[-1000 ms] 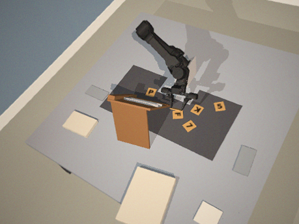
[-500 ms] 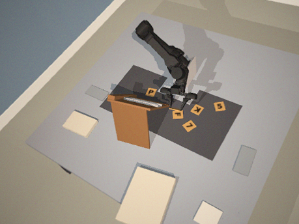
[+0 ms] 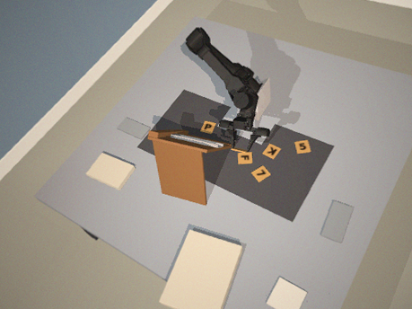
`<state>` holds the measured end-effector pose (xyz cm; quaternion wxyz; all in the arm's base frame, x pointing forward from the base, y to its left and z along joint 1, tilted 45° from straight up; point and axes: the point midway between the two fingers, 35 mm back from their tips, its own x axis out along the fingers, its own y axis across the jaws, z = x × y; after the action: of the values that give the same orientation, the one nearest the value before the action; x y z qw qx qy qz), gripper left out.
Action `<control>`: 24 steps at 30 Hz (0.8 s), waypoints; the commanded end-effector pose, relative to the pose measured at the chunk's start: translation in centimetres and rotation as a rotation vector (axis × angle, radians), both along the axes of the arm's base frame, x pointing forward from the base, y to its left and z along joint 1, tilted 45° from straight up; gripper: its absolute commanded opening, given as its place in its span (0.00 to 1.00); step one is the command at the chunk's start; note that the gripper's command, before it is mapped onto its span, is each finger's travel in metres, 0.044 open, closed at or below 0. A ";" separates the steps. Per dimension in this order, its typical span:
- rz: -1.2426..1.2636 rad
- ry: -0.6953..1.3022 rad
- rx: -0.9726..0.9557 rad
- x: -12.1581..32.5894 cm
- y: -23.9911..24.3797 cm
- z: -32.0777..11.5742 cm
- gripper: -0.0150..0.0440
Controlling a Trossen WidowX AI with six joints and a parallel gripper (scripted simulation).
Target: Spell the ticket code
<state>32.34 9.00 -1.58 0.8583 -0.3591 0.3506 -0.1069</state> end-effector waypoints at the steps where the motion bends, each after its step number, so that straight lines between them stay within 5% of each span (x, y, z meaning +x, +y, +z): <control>1: 0.003 0.003 0.000 -0.2 -0.3 0.2 0.25; 24: 0.003 0.003 0.000 -0.1 -1.1 1.0 0.25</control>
<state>32.34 8.06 -0.80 0.8576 -0.3600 0.3513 -0.1069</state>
